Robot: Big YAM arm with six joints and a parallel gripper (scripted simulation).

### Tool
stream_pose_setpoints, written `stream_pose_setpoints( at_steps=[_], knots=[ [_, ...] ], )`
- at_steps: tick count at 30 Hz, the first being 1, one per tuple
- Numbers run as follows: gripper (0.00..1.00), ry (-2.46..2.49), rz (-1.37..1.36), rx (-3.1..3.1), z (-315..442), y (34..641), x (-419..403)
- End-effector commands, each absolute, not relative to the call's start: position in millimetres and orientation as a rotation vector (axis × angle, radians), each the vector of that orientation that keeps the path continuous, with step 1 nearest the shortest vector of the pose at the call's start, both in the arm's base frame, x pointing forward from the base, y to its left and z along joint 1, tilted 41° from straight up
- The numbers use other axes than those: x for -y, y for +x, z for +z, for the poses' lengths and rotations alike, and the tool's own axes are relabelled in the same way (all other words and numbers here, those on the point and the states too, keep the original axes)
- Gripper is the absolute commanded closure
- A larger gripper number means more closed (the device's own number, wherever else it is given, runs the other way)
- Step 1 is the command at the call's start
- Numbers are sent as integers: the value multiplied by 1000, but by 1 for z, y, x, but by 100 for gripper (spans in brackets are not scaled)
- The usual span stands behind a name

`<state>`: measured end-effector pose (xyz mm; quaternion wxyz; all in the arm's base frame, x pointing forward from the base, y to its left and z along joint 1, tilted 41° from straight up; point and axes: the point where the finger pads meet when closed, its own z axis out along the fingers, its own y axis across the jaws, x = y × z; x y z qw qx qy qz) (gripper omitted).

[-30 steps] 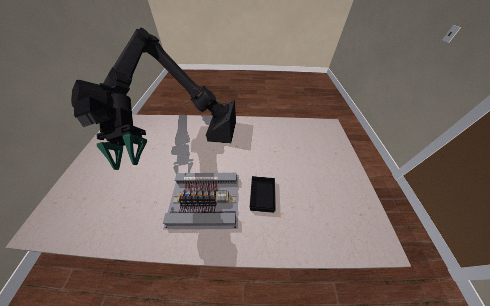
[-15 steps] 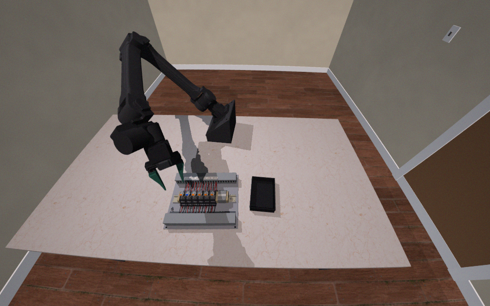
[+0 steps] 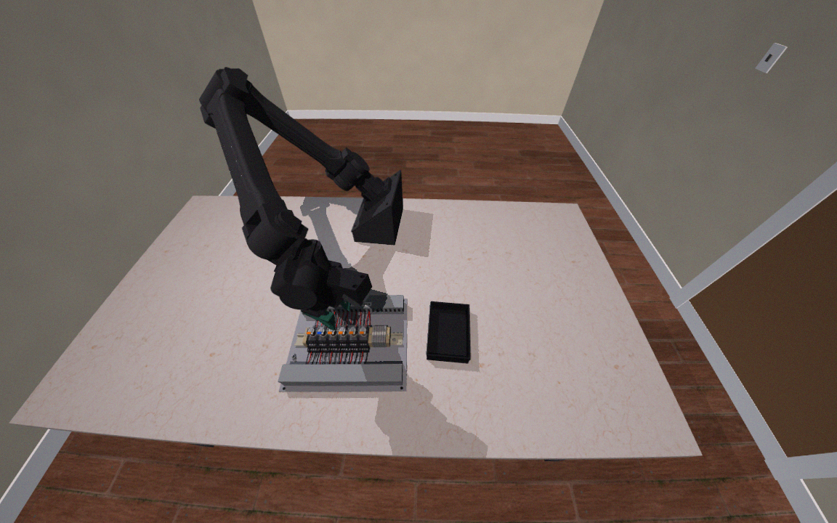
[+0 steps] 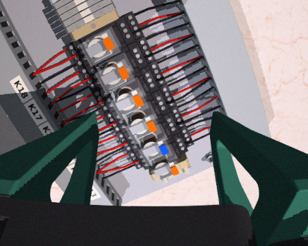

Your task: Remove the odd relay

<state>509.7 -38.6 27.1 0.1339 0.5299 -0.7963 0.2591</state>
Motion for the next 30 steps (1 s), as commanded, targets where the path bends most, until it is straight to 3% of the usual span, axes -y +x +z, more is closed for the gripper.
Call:
stream_pose_setpoints(
  at_steps=[1, 30],
  knots=[
    [41, 1675, 721, 2148, 26, 521, 22],
    [41, 1758, 568, 1789, -12, 489, 33]
  ],
)
